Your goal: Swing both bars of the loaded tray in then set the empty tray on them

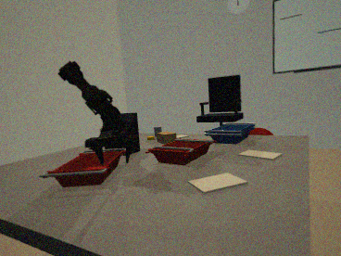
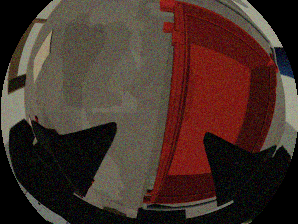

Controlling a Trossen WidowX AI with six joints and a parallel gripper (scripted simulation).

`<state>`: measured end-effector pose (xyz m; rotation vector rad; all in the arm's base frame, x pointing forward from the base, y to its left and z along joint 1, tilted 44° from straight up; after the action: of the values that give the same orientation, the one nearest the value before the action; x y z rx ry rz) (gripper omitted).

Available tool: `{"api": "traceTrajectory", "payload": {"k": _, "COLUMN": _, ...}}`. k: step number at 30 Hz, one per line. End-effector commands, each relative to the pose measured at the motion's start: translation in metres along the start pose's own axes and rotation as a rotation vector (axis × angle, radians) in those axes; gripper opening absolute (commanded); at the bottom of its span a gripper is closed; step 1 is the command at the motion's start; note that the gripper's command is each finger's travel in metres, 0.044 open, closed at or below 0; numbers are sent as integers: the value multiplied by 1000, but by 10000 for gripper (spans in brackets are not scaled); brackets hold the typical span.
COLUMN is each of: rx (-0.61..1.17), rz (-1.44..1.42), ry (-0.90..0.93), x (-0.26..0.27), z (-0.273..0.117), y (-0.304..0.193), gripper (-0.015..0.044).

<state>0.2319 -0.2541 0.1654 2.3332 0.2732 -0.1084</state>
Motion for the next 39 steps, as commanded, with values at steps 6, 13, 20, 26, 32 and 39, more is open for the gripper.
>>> {"api": "traceTrajectory", "payload": {"k": 6, "rx": 6, "rz": -11, "ry": -6, "x": -3, "z": 30, "y": -5, "gripper": 440}}
{"api": "traceTrajectory", "payload": {"k": 13, "rx": 6, "rz": -11, "ry": -6, "x": -3, "z": 30, "y": -5, "gripper": 440}}
{"api": "traceTrajectory", "payload": {"k": 20, "rx": 6, "rz": -11, "ry": -6, "x": -3, "z": 30, "y": -5, "gripper": 352}}
{"api": "traceTrajectory", "payload": {"k": 26, "rx": 6, "rz": -11, "ry": -6, "x": -3, "z": 30, "y": -5, "gripper": 264}}
{"api": "traceTrajectory", "payload": {"k": 32, "rx": 6, "rz": -11, "ry": -6, "x": -3, "z": 30, "y": -5, "gripper": 200}}
{"api": "traceTrajectory", "payload": {"k": 39, "rx": 6, "rz": -11, "ry": -6, "x": -3, "z": 30, "y": -5, "gripper": 153}}
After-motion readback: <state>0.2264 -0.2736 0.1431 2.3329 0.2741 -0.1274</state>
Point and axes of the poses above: the point midway between the two fingers, 35 mm back from their tips, its own z axis out along the fingers, its own x axis across the jaws, y = z × x, the point moved 1 cm from there along -z, back along the fingers, and after that the axes turned 14 degrees about z, right-handed, at the moved point
